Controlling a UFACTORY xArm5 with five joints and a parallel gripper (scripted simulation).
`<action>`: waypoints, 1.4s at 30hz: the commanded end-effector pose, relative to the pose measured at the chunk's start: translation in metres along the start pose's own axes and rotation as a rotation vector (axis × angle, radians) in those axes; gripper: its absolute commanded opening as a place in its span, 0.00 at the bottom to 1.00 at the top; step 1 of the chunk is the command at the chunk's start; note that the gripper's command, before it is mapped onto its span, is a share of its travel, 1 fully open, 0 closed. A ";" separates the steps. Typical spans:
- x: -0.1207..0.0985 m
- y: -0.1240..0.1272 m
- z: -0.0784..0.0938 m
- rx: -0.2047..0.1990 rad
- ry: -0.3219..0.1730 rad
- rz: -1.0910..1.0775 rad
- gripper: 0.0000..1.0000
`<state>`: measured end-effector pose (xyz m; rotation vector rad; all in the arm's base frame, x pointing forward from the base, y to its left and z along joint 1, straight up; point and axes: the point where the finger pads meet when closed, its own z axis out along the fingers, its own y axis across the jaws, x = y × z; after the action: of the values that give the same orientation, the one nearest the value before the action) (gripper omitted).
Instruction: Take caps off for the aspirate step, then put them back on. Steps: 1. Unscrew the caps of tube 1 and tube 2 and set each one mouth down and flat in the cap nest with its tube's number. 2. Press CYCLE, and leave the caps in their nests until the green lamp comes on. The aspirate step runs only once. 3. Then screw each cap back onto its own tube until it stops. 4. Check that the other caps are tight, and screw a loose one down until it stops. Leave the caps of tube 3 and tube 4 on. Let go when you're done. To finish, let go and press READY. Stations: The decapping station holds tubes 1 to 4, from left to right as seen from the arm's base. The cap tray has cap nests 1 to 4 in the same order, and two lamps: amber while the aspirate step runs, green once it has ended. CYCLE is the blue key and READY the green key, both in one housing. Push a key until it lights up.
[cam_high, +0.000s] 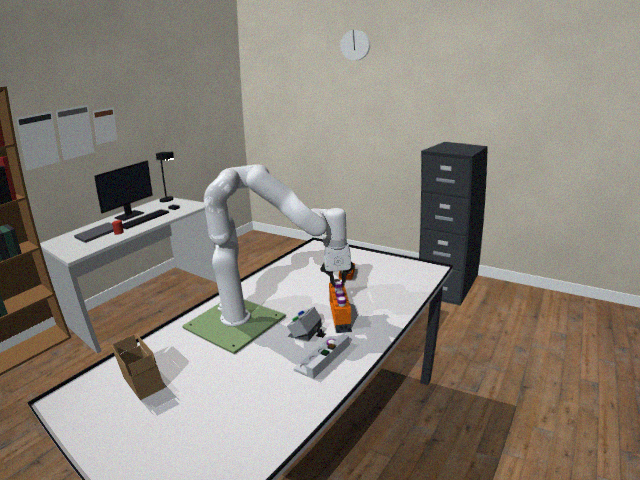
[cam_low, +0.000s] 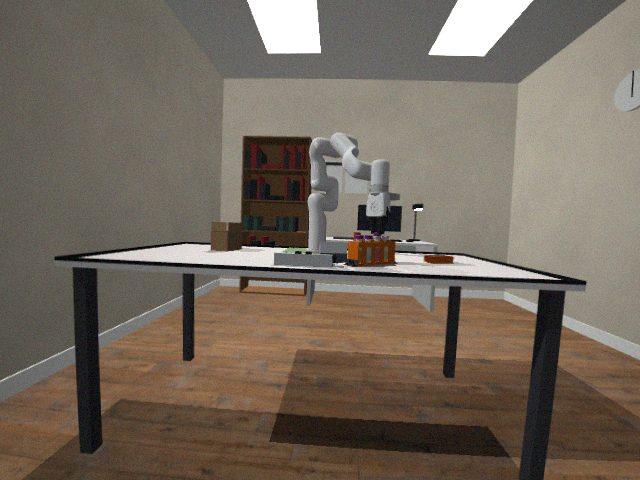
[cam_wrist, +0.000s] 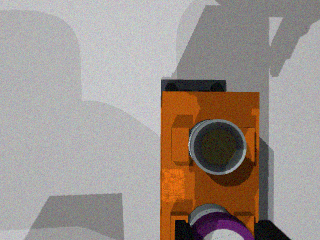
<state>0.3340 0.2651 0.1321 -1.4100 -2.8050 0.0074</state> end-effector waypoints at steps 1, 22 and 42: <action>0.000 0.001 -0.019 -0.004 -0.006 0.000 0.00; -0.052 -0.016 -0.028 -0.002 -0.007 -0.530 0.00; -0.128 -0.040 -0.029 0.000 -0.008 -0.878 0.00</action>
<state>0.3686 0.1614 0.1591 -0.1491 -3.1304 0.0060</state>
